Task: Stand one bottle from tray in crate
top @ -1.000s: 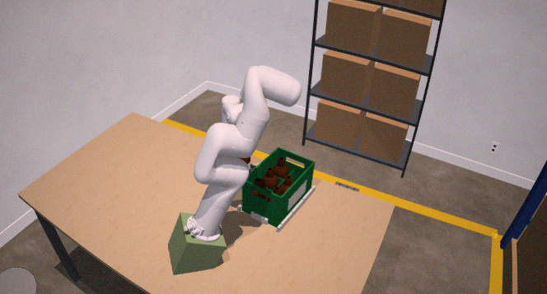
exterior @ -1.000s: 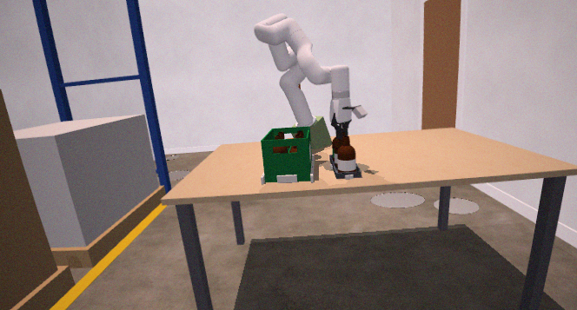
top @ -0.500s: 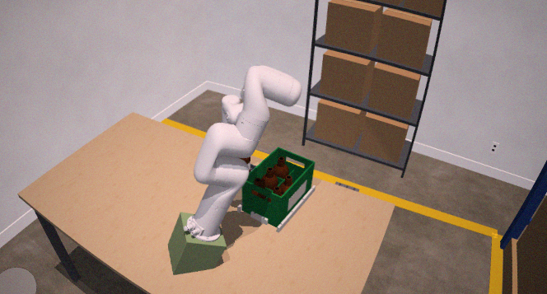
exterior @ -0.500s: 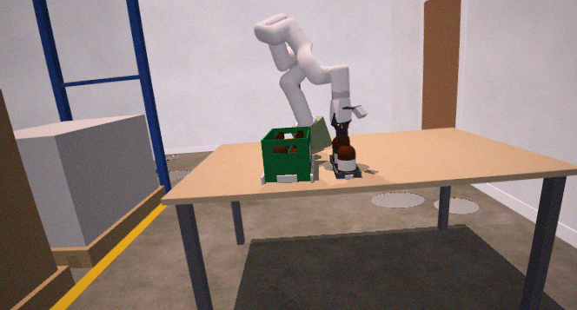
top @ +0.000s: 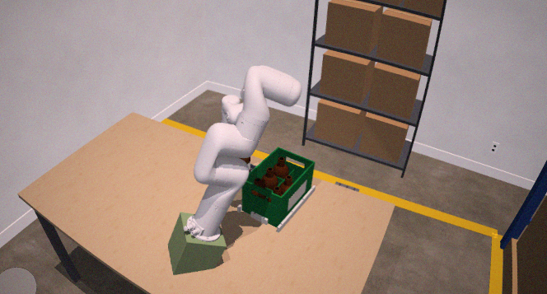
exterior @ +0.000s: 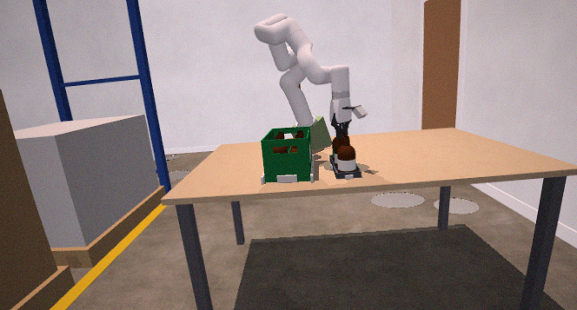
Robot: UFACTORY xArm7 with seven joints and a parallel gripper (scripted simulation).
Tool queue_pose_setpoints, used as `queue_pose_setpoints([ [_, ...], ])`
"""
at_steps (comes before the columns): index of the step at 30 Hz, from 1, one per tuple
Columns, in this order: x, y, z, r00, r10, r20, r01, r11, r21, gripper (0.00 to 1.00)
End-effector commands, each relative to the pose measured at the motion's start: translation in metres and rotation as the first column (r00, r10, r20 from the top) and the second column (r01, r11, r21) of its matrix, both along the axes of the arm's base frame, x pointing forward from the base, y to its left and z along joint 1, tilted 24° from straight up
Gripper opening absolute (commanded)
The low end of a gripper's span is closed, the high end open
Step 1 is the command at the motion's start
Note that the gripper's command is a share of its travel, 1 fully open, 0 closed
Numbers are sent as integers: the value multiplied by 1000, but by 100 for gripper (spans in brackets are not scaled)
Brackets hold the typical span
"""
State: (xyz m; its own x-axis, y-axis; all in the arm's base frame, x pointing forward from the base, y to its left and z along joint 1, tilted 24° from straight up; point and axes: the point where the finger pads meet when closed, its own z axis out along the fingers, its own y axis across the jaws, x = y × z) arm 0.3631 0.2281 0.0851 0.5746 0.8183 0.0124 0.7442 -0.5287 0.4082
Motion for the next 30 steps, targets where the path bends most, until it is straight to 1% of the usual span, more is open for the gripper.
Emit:
queue_pose_setpoints([
  [1,0,1,1,1000,2,2,-2,1000,3,0],
  [16,0,2,2,1000,2,2,-2,1000,3,0],
  [30,-2,4,9,1000,2,2,-2,1000,3,0],
])
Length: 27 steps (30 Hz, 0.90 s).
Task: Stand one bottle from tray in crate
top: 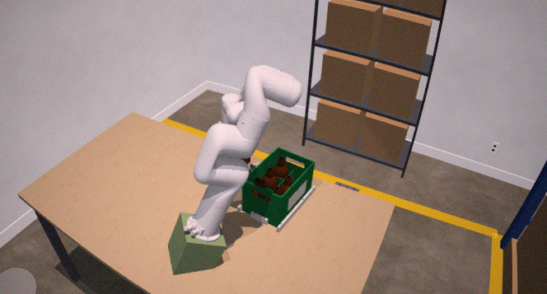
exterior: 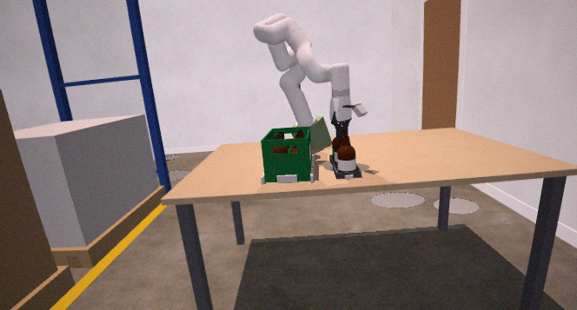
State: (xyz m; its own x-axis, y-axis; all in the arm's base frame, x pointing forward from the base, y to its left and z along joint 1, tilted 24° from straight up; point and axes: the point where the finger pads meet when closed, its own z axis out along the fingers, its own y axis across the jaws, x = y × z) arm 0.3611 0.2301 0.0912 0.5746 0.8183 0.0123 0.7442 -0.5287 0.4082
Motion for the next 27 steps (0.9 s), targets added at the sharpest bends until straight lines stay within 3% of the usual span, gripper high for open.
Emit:
queue_pose_setpoints([
  [1,-1,3,4,1000,2,2,-2,1000,3,0],
  [27,-8,10,28,1000,2,2,-2,1000,3,0],
])
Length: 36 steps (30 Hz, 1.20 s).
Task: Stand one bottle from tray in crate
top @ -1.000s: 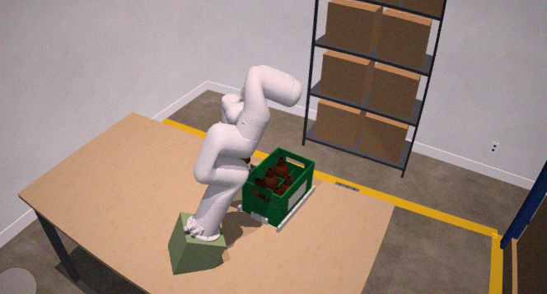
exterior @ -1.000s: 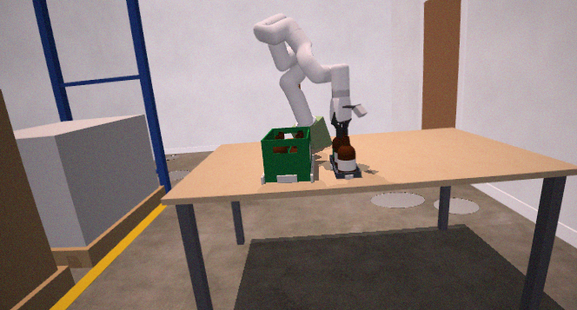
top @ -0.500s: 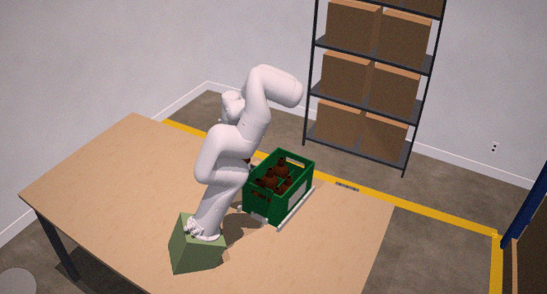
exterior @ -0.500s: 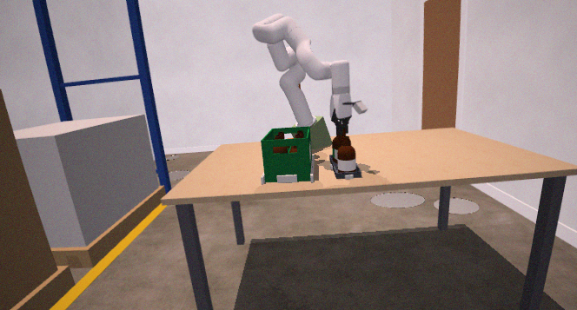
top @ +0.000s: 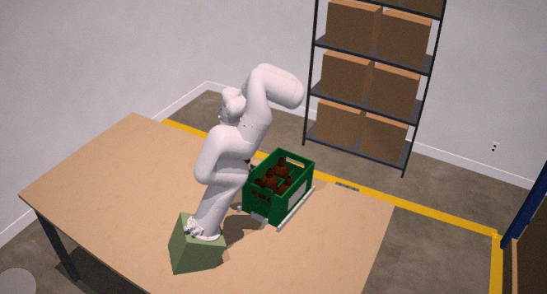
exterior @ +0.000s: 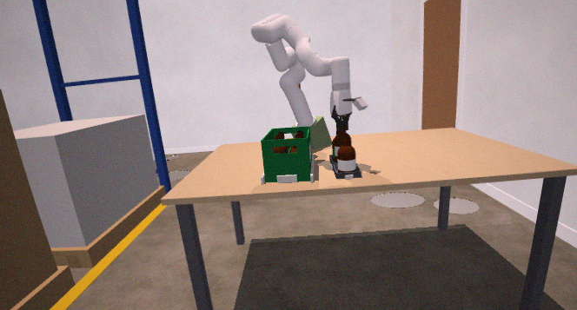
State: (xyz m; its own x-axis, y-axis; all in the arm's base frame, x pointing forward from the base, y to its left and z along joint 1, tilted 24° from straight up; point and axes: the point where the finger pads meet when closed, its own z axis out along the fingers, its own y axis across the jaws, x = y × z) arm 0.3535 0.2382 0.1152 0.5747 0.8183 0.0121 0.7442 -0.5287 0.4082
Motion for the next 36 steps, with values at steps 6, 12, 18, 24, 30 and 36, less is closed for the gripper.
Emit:
queue_pose_setpoints([
  [6,-1,3,6,1000,2,2,-2,1000,3,0],
  [12,-2,4,7,1000,2,2,-2,1000,3,0],
  [18,-2,4,8,1000,2,2,-2,1000,3,0],
  [24,-2,4,8,1000,2,2,-2,1000,3,0],
  [30,-2,4,8,1000,2,2,-2,1000,3,0],
  [36,-2,4,8,1000,2,2,-2,1000,3,0],
])
